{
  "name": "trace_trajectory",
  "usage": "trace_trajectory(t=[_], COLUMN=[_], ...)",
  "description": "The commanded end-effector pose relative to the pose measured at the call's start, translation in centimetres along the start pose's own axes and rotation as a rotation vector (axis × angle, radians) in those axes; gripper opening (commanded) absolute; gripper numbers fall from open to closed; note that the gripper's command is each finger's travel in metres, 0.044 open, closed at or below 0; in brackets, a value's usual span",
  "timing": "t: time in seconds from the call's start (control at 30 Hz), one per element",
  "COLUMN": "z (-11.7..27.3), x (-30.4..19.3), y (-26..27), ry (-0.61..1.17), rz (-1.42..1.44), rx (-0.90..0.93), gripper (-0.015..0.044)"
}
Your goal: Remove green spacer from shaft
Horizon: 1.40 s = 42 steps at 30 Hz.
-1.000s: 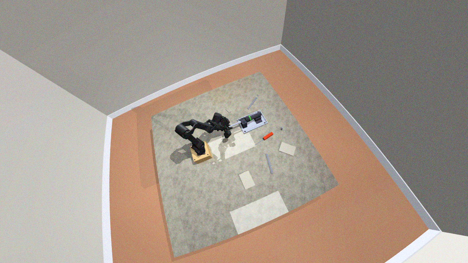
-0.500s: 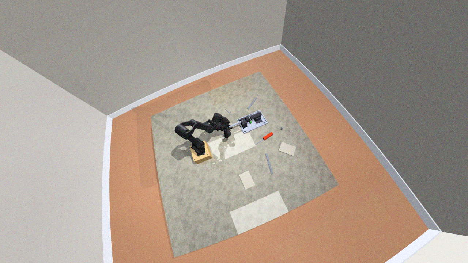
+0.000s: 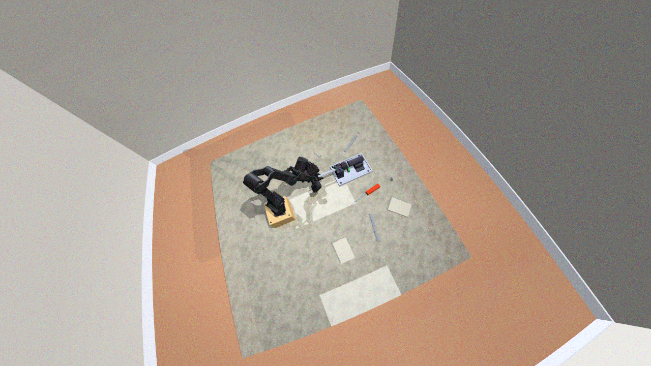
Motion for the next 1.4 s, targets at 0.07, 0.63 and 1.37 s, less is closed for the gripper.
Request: trace_trajectory(t=[0.07,0.63,1.37], z=[0.0,-0.4,-0.8], x=[0.0,0.5,1.0], y=[0.0,0.1,0.2], ry=[0.002,0.002,0.001], rz=[-0.002,-0.003,-0.003], rx=[-0.002,-0.002,-0.002], gripper=[0.0000,0.0000,0.0000])
Point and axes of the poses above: the point midway between the two fingers, 35 mm back from their tips, its own z axis back along the fingers, its own y axis across the jaws, x = y × z, the point moved 6 cm from there along z, back along the fingers, and after that the axes turned 10 degrees about -z, right-handed, at the moved point
